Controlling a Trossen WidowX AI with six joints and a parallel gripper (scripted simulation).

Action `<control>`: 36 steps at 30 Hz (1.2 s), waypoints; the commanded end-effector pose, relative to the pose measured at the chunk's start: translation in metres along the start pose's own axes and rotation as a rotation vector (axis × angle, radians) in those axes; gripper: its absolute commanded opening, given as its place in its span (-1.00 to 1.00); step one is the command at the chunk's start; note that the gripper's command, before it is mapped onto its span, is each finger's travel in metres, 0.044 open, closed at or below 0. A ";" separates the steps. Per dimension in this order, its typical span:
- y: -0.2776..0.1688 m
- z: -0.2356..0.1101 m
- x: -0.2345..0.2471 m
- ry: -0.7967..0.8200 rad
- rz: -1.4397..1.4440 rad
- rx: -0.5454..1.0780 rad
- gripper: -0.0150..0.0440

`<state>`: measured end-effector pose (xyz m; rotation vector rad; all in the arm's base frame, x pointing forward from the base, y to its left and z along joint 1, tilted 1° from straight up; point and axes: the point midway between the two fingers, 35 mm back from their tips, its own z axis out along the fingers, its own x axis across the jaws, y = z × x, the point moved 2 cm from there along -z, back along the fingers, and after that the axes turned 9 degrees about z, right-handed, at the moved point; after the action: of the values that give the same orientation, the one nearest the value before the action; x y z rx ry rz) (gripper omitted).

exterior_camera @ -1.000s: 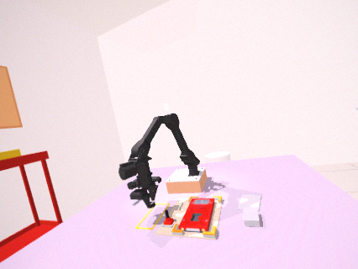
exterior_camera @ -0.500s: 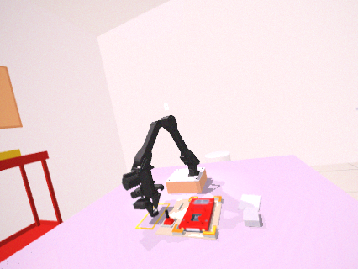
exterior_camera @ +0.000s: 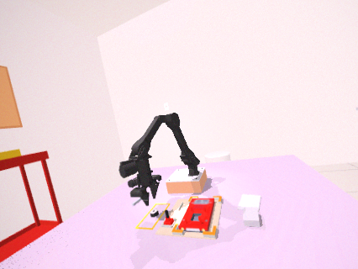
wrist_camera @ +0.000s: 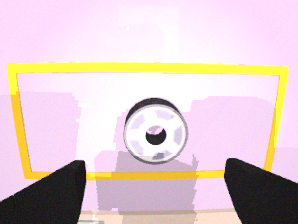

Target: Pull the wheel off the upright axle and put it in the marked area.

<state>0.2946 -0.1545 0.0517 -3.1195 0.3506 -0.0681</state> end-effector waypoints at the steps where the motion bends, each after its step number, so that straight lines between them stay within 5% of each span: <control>1: 0.000 -0.001 -0.001 0.000 0.000 0.000 0.61; 6: -0.008 -0.025 -0.031 -0.004 -0.002 0.003 1.00; 14: -0.022 -0.053 -0.085 -0.011 -0.006 0.008 1.00; 36: -0.022 -0.054 -0.087 -0.011 -0.007 0.008 1.00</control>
<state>0.2131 -0.1140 0.1020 -3.1159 0.3498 -0.0511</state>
